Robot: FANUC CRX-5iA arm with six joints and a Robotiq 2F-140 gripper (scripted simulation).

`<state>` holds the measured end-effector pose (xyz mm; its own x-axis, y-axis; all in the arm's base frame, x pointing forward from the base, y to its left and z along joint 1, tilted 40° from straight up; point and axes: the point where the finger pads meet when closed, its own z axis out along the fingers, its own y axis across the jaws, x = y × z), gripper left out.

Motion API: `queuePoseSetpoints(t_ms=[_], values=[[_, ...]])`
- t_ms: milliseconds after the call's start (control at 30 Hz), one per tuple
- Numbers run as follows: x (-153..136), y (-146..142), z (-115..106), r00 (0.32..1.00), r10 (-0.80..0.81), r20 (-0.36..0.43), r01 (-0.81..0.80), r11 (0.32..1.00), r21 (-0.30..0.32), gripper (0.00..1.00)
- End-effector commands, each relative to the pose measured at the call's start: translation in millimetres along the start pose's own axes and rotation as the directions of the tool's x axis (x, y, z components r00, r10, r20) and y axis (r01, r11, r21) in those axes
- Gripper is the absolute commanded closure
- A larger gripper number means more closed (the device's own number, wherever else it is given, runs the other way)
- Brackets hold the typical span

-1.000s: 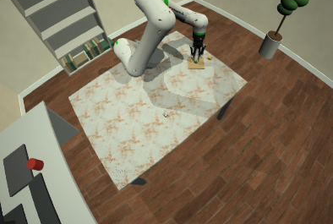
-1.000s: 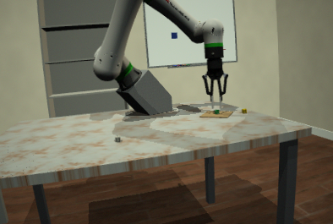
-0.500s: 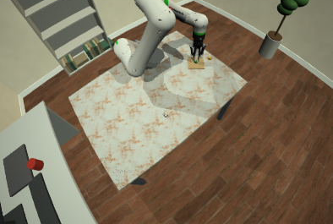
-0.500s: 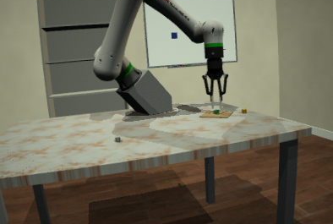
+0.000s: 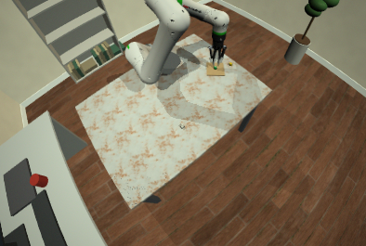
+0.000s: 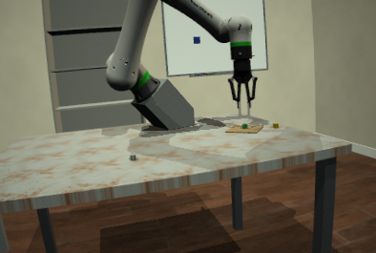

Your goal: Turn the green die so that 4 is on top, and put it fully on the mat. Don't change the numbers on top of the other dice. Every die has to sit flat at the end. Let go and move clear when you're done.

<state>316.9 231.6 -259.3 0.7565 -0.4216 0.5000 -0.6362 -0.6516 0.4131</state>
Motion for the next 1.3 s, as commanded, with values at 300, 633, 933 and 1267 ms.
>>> queuePoseSetpoints(t_ms=[300,633,933,1267], values=[[0.0,-0.1,-25.5,1.000,0.000,0.000,0.000,1.000,0.000,0.71],[-1.8,1.0,-24.1,0.996,-0.002,-0.086,0.001,1.000,-0.008,0.71],[-9.1,-0.1,-24.6,0.966,0.000,-0.259,0.000,1.000,0.000,0.71],[-11.4,0.6,-22.3,0.915,-0.003,-0.403,0.000,1.000,-0.007,0.71]])
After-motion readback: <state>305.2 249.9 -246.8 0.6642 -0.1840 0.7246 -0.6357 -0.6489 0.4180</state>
